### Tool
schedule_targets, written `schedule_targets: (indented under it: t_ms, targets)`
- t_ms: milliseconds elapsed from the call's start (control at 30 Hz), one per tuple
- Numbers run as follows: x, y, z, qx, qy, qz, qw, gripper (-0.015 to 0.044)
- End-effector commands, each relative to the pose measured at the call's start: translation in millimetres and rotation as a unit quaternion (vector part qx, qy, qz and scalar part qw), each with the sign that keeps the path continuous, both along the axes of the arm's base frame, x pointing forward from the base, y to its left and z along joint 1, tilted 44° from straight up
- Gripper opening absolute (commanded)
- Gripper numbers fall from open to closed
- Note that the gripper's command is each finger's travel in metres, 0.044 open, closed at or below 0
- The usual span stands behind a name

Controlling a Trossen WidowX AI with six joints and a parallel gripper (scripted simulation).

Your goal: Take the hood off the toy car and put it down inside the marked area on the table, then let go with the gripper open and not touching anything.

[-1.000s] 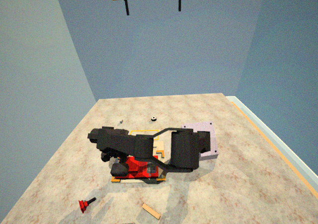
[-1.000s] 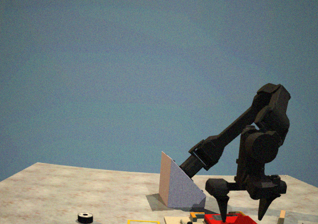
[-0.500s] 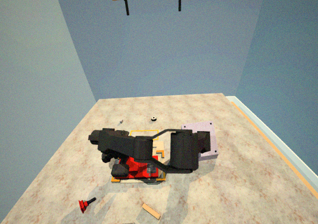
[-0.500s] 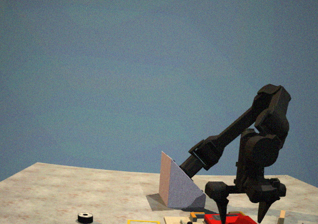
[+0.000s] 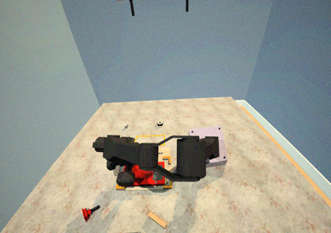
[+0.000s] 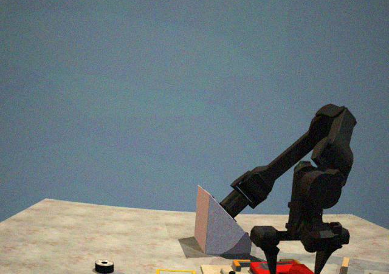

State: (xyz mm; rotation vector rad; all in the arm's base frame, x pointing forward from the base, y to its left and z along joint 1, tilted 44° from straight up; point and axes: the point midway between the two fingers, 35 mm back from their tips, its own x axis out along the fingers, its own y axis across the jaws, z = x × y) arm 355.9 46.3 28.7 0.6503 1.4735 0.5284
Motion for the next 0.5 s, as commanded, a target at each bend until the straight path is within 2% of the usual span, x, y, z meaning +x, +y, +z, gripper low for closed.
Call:
schedule_targets:
  t_ms: [0, 167, 267, 467]
  targets:
    - [-0.1, 2.6, -1.6, 0.003, 0.001, -0.001, 1.0, 0.044]
    - [0.0, 4.3, -3.4, 0.003, 0.001, -0.001, 1.0, 0.044]
    - [0.1, 2.1, -2.1, 0.0, 0.0, 0.0, 1.0, 0.0361]
    - [0.1, 2.1, -2.1, 0.0, 0.0, 0.0, 1.0, 0.0321]
